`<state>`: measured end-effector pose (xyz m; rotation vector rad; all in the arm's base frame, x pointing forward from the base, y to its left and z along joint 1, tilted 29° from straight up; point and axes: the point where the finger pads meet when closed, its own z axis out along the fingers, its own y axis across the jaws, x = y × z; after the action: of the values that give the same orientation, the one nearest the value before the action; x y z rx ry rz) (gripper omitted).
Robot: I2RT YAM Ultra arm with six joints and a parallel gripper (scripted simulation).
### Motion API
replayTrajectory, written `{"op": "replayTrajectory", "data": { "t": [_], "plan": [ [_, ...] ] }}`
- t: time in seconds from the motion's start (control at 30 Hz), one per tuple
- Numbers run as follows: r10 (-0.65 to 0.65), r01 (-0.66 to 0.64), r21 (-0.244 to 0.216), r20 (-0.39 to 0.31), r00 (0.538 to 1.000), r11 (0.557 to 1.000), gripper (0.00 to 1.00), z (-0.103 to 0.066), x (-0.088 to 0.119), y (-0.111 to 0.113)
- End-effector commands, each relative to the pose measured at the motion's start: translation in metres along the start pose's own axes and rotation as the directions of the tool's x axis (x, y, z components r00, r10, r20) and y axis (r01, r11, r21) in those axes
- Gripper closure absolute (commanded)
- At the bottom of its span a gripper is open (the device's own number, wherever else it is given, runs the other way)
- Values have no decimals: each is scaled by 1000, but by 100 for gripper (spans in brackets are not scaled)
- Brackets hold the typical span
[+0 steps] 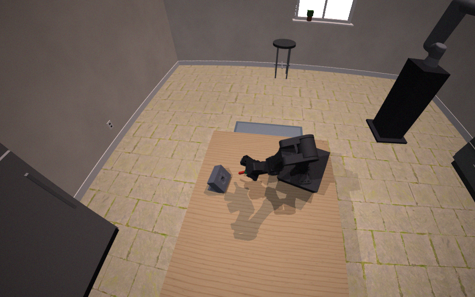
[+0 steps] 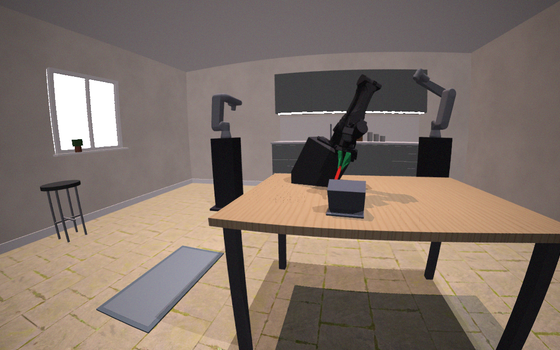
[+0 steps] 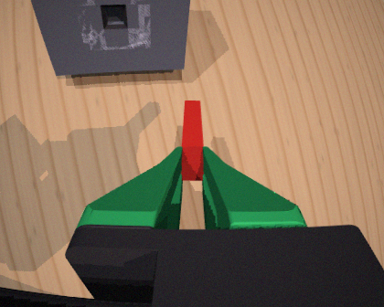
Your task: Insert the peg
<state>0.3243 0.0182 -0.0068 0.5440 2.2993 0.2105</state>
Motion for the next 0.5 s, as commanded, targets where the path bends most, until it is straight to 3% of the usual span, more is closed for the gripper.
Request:
{"op": "replayTrajectory", "data": {
  "t": [0.0, 0.47],
  "plan": [
    [22, -21, -15, 77, 997, 1000, 100, -9, -11, 5],
    [52, -40, -79, 159, 986, 996, 100, -23, -14, 24]
  ]
}}
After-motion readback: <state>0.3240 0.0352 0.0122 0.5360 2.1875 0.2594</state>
